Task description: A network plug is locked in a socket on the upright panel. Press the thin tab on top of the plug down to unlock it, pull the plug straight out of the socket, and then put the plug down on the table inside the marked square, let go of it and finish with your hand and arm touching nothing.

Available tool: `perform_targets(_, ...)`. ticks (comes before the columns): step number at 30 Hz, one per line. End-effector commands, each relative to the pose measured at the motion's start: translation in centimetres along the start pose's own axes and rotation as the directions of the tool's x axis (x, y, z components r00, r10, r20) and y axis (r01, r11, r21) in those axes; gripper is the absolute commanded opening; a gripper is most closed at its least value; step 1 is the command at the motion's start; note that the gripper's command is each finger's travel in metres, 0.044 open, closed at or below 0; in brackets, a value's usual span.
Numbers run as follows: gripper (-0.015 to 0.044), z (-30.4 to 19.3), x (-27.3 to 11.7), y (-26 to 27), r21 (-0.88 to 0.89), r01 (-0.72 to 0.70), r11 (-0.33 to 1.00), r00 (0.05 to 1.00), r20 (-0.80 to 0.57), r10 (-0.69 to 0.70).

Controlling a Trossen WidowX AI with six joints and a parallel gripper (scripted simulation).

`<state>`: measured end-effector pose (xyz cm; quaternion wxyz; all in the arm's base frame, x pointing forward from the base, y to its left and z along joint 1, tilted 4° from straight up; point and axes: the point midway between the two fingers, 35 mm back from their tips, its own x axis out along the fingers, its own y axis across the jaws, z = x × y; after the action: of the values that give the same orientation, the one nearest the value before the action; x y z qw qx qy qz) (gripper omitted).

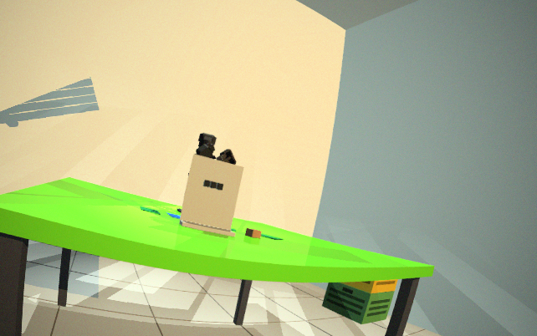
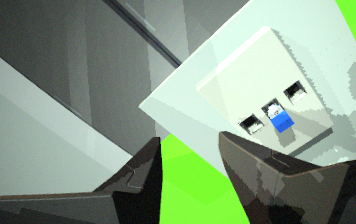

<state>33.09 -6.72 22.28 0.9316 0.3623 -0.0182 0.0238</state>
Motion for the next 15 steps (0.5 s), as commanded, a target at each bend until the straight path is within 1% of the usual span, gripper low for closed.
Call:
perform_targets(1, 0.0156, -0.5, -0.7, -1.6, 0.126, -0.007, 0.992, 1.0, -0.004, 0.008)
perform_targets(8, 0.0156, -1.2, -2.5, -3.9, 0.345, -0.021, 0.938, 1.0, -0.005, 0.024)
perform_targets(15, 0.0156, -2.1, -4.7, -5.7, 0.545, -0.027, 0.838, 0.999, -0.008, 0.037)
